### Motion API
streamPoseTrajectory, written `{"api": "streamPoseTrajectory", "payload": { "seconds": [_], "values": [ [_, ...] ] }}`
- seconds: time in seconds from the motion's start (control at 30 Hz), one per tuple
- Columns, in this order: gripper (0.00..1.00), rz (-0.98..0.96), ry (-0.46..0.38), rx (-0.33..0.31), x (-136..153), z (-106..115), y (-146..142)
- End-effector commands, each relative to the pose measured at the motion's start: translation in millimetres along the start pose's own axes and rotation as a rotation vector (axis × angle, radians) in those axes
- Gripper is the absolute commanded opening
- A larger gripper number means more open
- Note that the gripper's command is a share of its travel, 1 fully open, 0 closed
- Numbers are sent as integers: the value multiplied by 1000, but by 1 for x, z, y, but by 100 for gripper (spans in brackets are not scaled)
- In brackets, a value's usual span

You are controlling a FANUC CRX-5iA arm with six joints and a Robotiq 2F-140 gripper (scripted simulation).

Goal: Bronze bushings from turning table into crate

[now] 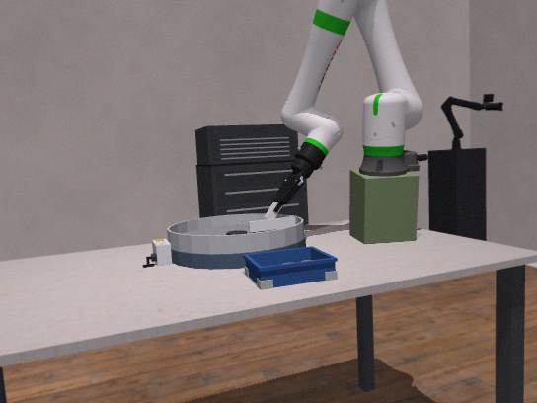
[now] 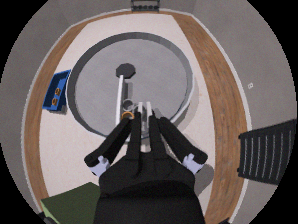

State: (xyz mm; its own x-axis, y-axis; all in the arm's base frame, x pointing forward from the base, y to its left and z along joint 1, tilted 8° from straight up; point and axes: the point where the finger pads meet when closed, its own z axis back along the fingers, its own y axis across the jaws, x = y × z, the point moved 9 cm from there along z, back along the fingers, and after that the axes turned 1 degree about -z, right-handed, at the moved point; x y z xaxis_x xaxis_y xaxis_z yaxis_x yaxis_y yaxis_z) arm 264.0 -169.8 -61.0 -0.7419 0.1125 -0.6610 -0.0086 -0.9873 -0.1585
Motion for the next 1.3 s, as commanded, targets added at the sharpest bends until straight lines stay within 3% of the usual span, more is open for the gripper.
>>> {"api": "streamPoseTrajectory", "payload": {
  "seconds": [0.0, 0.03, 0.07, 1.27],
  "values": [
    [6, 0, 0, 0, 0, 0, 0],
    [6, 0, 0, 0, 0, 0, 0],
    [0, 0, 0, 0, 0, 0, 0],
    [0, 0, 0, 0, 0, 0, 0]
  ]
}}
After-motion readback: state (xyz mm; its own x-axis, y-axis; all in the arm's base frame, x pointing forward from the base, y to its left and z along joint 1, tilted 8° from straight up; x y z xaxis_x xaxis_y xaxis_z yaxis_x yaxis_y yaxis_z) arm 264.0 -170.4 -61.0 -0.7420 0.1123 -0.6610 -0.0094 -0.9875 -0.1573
